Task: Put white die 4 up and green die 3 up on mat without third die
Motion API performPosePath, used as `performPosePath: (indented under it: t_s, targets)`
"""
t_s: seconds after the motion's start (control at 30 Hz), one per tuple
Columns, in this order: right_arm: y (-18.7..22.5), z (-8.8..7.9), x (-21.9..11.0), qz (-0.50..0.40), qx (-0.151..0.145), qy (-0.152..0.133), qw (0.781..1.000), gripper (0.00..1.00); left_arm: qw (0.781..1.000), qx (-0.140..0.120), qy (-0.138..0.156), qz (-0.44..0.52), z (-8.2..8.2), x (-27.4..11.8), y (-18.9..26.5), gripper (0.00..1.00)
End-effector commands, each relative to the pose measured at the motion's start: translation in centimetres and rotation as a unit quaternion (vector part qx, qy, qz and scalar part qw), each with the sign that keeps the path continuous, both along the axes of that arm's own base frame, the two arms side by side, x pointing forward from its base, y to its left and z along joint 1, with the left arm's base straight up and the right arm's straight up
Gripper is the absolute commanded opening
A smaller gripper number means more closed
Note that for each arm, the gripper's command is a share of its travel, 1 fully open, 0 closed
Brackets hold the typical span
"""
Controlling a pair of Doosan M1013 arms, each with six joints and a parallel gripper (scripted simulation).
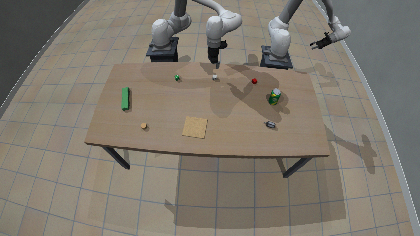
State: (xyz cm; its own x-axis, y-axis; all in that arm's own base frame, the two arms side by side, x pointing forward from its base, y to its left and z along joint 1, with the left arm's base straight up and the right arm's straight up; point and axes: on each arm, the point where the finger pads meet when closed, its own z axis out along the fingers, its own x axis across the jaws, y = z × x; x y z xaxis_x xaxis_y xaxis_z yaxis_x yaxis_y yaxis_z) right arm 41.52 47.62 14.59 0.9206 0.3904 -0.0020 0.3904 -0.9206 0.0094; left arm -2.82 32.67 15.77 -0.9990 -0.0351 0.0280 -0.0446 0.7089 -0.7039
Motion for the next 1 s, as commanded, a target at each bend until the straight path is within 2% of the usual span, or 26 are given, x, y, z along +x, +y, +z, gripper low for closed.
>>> performPosePath:
  t_s: [0.0, 0.07, 0.2, 0.23, 0.43, 0.47, 0.57, 0.6, 0.63, 0.7, 0.73, 0.77, 0.8, 0.87, 0.9, 0.93, 0.97]
  targets:
    - [0.3, 0.0, 0.0, 0.039, 0.005, 0.001, 0.999, 1.00, 1.000, -0.002, 0.005, 0.000, 0.1, -0.4, -0.4, 1.00]
    - [0.3, -0.2, -0.2, 0.108, 0.005, 0.001, 0.994, 1.00, 1.000, -0.002, 0.005, 0.000, 0.1, -0.4, -0.4, 1.00]
    - [0.3, -0.4, -0.4, 0.172, 0.005, 0.002, 0.985, 1.00, 1.000, -0.002, 0.005, 0.000, 0.1, -0.4, -0.4, 1.00]
    - [0.3, -0.5, -0.6, 0.213, 0.004, 0.002, 0.977, 1.00, 1.000, -0.002, 0.005, 0.000, 0.1, -0.4, -0.4, 1.00]
    - [0.2, -0.8, -0.8, 0.317, 0.004, 0.002, 0.948, 1.00, 1.000, -0.002, 0.005, 0.000, 0.1, -0.4, -0.4, 1.00]
    - [0.2, -0.9, -0.9, 0.352, 0.004, 0.003, 0.936, 1.00, 1.000, -0.002, 0.005, 0.000, 0.1, -0.4, -0.4, 1.00]
    - [0.1, -1.0, -0.9, 0.366, 0.004, 0.003, 0.930, 1.00, 1.000, -0.002, 0.005, 0.000, 0.1, -0.4, -0.4, 1.00]
    - [0.1, -1.1, -1.0, 0.411, 0.004, 0.003, 0.911, 1.00, 1.000, -0.002, 0.005, 0.000, 0.1, -0.4, -0.4, 1.00]
    - [0.1, -1.2, -1.0, 0.415, 0.004, 0.003, 0.910, 1.00, 1.000, -0.002, 0.005, 0.000, 0.1, -0.4, -0.4, 1.00]
    - [0.0, -1.3, -1.0, 0.463, 0.004, 0.003, 0.886, 1.00, 1.000, -0.002, 0.005, 0.000, 0.1, -0.4, -0.4, 1.00]
    - [0.0, -1.3, -1.0, 0.463, 0.004, 0.003, 0.886, 1.00, 1.000, -0.002, 0.005, 0.000, 0.1, -0.4, -0.4, 1.00]
    - [-0.1, -1.4, -1.0, 0.500, 0.004, 0.003, 0.866, 1.00, 1.000, -0.002, 0.005, 0.000, 0.1, -0.4, -0.4, 1.00]
    - [-0.1, -1.5, -1.0, 0.510, 0.004, 0.003, 0.860, 1.00, 1.000, -0.002, 0.005, 0.000, 0.1, -0.4, -0.4, 1.00]
    - [-0.2, -1.6, -1.0, 0.551, 0.003, 0.003, 0.835, 1.00, 1.000, -0.002, 0.005, 0.000, 0.1, -0.4, -0.4, 1.00]
    - [-0.2, -1.6, -1.0, 0.555, 0.003, 0.003, 0.832, 1.00, 1.000, -0.002, 0.005, 0.000, 0.1, -0.4, -0.4, 1.00]
    - [-0.3, -1.8, -1.0, 0.586, 0.003, 0.004, 0.810, 1.00, 1.000, -0.002, 0.005, 0.000, 0.1, -0.4, -0.4, 1.00]
    - [-0.3, -1.8, -1.0, 0.598, 0.003, 0.004, 0.801, 1.00, 1.000, -0.002, 0.005, 0.000, 0.1, -0.4, -0.4, 1.00]
